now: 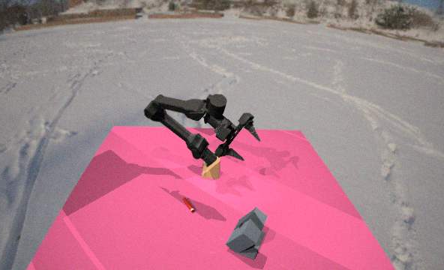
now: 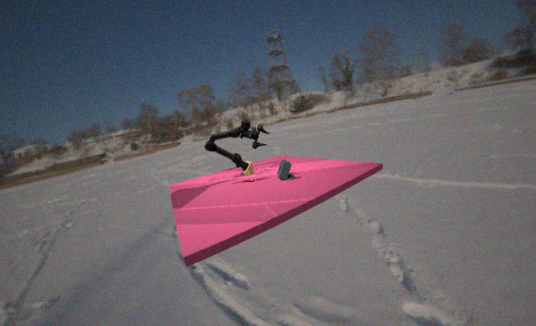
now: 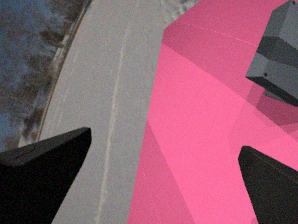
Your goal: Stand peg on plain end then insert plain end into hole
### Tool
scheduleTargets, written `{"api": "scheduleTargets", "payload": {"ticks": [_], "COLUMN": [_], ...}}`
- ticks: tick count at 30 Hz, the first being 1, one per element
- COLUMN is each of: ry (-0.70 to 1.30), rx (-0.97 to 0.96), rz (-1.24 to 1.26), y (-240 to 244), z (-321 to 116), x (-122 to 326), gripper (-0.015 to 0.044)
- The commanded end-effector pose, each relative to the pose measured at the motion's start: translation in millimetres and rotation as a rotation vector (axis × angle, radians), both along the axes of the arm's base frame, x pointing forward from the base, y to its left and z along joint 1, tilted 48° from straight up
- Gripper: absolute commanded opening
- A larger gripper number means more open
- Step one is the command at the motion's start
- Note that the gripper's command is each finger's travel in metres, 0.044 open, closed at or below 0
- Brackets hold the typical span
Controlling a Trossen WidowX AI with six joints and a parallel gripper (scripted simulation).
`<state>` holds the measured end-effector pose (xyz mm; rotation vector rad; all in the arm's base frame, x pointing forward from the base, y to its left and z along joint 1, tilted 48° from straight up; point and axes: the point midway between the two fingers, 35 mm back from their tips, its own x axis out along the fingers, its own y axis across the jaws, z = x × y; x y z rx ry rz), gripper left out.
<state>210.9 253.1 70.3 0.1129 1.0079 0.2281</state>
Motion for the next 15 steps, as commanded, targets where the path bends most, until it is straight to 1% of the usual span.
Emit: {"api": "scheduleTargets", "payload": {"ticks": [1, 15], "ry": [-0.006, 0.066], "rx": [-0.098, -0.502], "rz": [-0.006, 0.009], "y": [-15.5, -89.5], "z": [-2.1, -10.2], "x": [12.9, 47.8], "gripper": [0.0440, 0.0440]}}
